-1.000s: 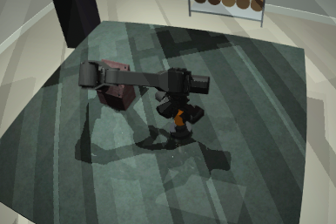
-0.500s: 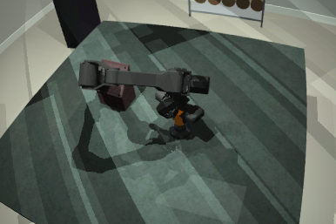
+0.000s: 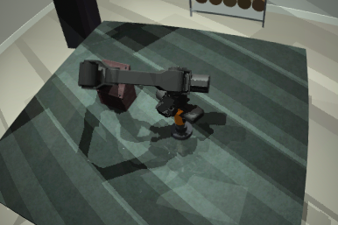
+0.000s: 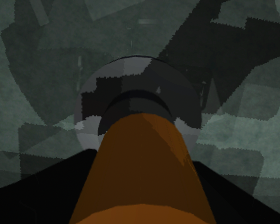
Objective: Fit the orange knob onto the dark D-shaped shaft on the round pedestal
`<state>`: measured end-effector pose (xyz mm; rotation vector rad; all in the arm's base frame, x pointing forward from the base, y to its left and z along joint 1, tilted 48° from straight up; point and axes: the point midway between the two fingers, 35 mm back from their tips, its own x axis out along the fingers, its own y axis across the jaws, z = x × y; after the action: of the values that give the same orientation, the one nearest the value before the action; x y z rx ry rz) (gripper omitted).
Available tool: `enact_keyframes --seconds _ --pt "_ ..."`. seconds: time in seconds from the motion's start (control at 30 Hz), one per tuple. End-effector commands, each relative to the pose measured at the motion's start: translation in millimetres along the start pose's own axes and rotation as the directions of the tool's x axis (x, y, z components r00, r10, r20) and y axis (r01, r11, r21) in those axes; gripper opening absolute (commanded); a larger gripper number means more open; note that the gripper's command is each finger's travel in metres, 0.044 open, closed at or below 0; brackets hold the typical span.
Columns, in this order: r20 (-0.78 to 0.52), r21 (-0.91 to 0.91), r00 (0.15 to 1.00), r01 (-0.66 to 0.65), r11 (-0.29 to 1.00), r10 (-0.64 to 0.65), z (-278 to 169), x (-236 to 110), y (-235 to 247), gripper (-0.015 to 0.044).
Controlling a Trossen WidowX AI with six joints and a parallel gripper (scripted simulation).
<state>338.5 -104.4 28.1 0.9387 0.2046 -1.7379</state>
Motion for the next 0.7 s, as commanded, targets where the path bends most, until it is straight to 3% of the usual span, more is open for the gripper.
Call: enact_keyframes --seconds 0.0,0.67 --pt "-0.001 0.008 1.0 -0.004 1.0 0.004 -0.4 1.2 0.7 0.0" --pt "-0.002 0.061 1.0 -0.004 0.998 0.004 -0.9 -3.5 6.8 0.0"
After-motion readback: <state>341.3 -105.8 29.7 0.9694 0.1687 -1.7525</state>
